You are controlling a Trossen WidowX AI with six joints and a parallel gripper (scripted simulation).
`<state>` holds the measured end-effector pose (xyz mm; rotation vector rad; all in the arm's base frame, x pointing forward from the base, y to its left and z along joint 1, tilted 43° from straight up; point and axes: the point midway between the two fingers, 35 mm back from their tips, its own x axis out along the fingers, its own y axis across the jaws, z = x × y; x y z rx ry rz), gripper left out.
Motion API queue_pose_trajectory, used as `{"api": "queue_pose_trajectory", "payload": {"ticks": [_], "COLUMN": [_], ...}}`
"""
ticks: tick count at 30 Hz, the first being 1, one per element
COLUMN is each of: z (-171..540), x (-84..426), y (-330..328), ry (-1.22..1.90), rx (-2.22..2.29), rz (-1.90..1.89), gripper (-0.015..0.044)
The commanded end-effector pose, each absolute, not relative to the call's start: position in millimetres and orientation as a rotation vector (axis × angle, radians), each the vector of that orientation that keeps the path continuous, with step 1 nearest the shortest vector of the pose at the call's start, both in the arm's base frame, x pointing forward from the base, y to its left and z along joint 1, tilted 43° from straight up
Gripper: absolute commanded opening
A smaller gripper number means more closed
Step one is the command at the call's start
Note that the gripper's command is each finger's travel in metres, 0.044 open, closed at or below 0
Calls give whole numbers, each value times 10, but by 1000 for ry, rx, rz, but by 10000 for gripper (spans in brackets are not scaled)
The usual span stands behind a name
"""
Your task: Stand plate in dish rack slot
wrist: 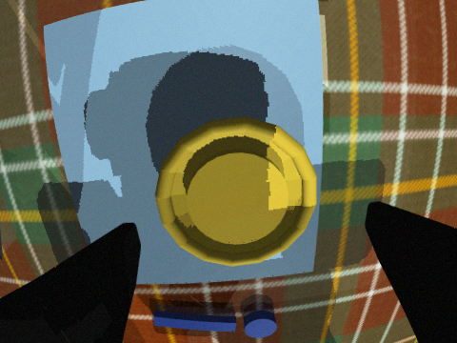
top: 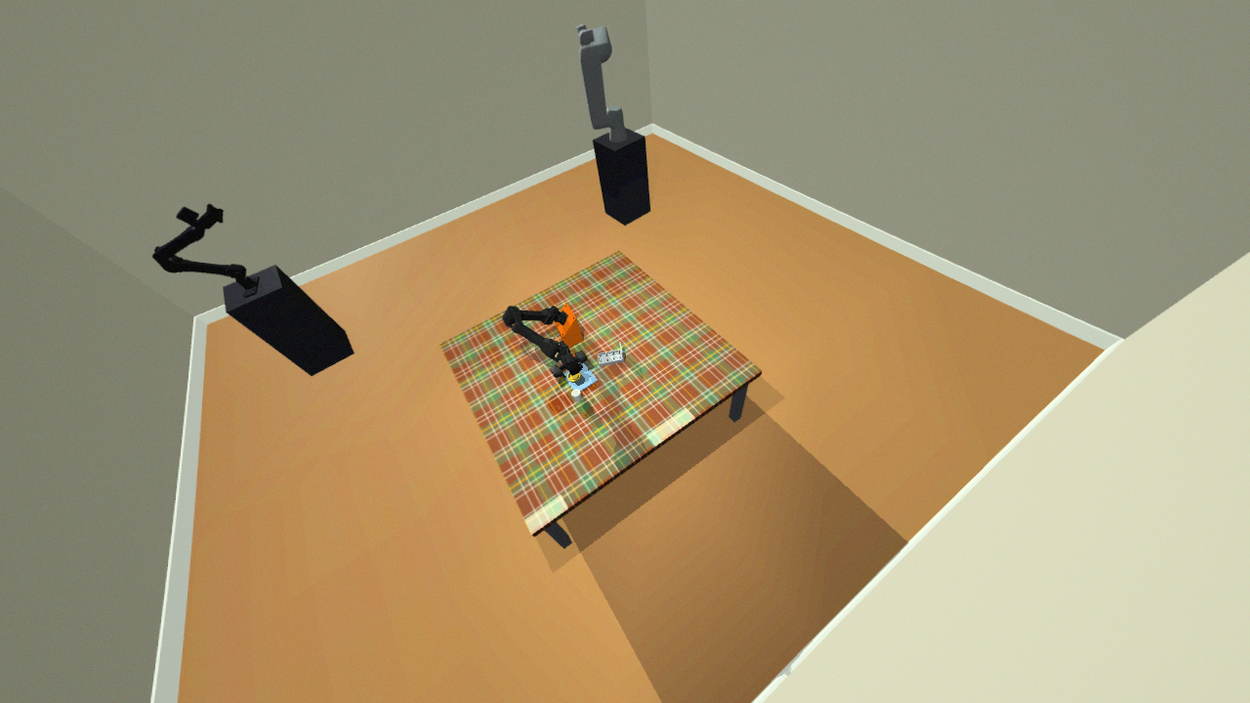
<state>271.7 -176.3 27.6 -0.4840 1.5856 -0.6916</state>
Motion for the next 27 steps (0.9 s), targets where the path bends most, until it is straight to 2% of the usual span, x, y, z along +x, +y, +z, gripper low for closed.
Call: {"api": "queue_pose_trajectory", "payload": {"ticks": [1, 27], "z": [210, -82], "x": [2686, 2594], "y": [-1793, -2024], "ry": [1596, 1597], "rx": [-491, -494], "rz": [-687, -690], "gripper": [400, 400]}}
